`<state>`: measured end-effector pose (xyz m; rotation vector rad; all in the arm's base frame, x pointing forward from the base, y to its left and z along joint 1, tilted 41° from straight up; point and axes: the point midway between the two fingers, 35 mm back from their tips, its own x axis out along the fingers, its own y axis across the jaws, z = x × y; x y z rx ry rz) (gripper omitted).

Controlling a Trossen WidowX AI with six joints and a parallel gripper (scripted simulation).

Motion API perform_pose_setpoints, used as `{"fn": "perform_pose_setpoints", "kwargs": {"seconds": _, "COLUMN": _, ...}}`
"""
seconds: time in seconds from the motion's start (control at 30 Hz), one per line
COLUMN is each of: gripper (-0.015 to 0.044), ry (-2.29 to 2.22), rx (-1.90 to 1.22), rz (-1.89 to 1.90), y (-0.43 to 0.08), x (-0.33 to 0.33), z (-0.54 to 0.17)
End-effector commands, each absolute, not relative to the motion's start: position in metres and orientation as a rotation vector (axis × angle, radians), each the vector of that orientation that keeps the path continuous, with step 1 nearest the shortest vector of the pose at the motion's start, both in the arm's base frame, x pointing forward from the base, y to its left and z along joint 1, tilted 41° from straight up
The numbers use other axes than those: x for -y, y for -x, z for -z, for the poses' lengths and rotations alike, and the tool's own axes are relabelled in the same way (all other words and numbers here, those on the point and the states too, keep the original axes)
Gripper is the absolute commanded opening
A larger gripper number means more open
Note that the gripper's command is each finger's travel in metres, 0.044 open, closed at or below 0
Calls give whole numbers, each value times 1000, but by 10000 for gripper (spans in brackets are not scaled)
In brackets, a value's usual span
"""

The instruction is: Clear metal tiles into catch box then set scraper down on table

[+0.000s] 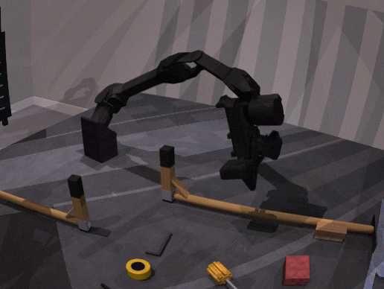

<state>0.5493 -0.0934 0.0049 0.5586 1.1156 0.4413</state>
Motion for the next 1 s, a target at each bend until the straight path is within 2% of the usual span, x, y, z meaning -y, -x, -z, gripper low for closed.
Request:
{"fn": "perform_pose_setpoints", "kwargs": {"seconds": 0.0, "gripper": 0, "ry": -554, "rx": -1110, "rz": -448, "y": -549, "x": 94, "z": -9}}
{"fn": "perform_pose_setpoints", "kwargs": {"seconds": 0.97, "gripper": 0, "ry": -556, "rx": -1114, "rz": -443, "y": -549, "x": 93, "z": -7}}
